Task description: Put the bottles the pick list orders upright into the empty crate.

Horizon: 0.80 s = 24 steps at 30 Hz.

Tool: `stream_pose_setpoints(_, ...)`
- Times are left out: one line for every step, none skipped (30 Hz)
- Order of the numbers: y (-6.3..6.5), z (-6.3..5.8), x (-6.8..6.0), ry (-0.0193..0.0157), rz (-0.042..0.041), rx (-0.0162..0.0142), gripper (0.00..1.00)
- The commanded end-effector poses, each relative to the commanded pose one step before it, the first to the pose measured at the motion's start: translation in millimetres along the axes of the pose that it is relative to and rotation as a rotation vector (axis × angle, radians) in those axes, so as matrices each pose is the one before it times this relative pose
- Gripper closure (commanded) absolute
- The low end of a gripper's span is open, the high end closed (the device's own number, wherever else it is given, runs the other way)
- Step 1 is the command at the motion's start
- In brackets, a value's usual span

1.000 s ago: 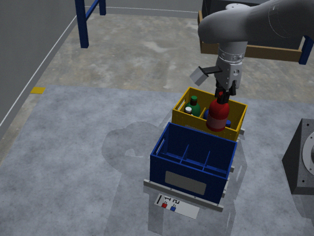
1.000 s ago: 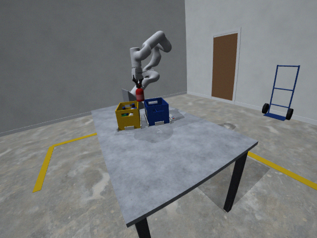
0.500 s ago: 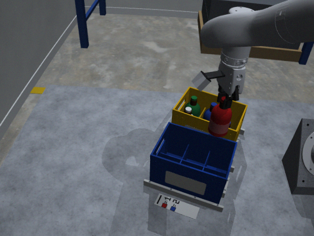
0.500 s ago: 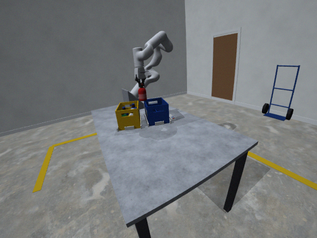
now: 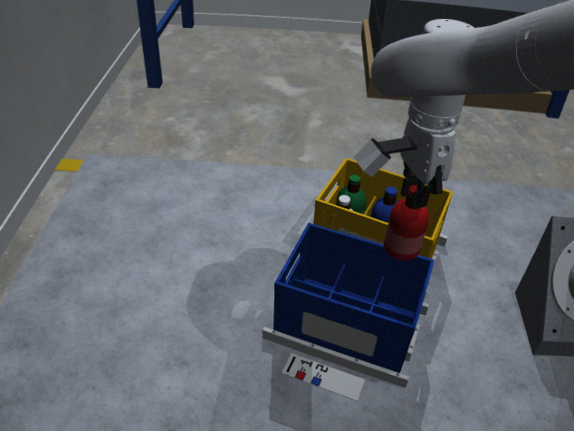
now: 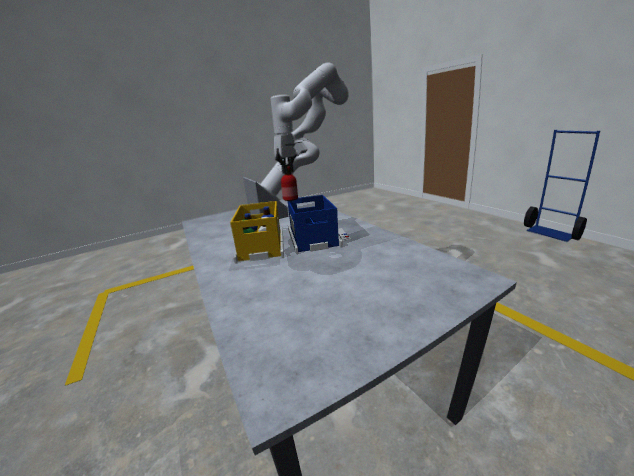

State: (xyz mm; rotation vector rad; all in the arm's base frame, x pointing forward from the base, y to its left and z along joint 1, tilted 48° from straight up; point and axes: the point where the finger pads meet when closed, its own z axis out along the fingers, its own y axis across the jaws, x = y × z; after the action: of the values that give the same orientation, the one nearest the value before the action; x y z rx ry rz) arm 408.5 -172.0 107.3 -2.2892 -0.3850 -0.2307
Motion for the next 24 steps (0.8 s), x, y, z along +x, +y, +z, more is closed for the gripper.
stream_pose_setpoints(-4.78,-0.96,1.38,0.00101,-0.00058,-0.00194,1.00)
stream_pose_setpoints(-1.97,0.00,0.34,0.00000,0.00000,0.00000,1.00)
stream_pose_setpoints(-1.97,0.00,0.34,0.00000,0.00000,0.00000,1.00)
stream_pose_setpoints(-1.97,0.00,0.34,0.00000,0.00000,0.00000,1.00)
stream_pose_setpoints(-1.97,0.00,0.34,0.00000,0.00000,0.00000,1.00)
stream_pose_setpoints(-1.97,0.00,0.34,0.00000,0.00000,0.00000,1.00)
stream_pose_setpoints(-1.97,0.00,0.34,0.00000,0.00000,0.00000,1.00)
stream_pose_setpoints(-1.97,0.00,0.34,0.00000,0.00000,0.00000,1.00)
stream_pose_setpoints(-1.97,0.00,0.34,0.00000,0.00000,0.00000,1.00)
stream_pose_setpoints(-1.97,0.00,0.34,0.00000,0.00000,0.00000,1.00)
stream_pose_setpoints(-1.97,0.00,0.34,0.00000,0.00000,0.00000,1.00)
stream_pose_setpoints(-1.97,0.00,0.34,0.00000,0.00000,0.00000,1.00)
stream_pose_setpoints(-1.97,0.00,0.34,0.00000,0.00000,0.00000,1.00)
stream_pose_setpoints(-1.97,0.00,0.34,0.00000,0.00000,0.00000,1.00)
stream_pose_setpoints(-1.97,0.00,0.34,0.00000,0.00000,0.00000,1.00)
stream_pose_setpoints(-1.97,0.00,0.34,0.00000,0.00000,0.00000,1.00)
stream_pose_setpoints(0.00,0.00,0.00,0.00000,0.00000,0.00000,1.00)
stream_pose_setpoints(0.00,0.00,0.00,0.00000,0.00000,0.00000,1.00)
stream_pose_setpoints(-2.52,0.00,0.48,0.00000,0.00000,0.00000,1.00)
stream_pose_setpoints(-2.45,0.00,0.47,0.00000,0.00000,0.00001,1.00)
stream_pose_setpoints(-2.40,0.00,0.46,0.00000,0.00000,0.00001,1.00)
stream_pose_setpoints(-1.06,0.00,0.23,0.00000,0.00000,0.00000,1.00)
stream_pose_setpoints(-0.27,0.00,0.10,0.00000,0.00000,0.00000,1.00)
stream_pose_setpoints(-0.17,0.00,0.09,0.00000,0.00000,0.00000,1.00)
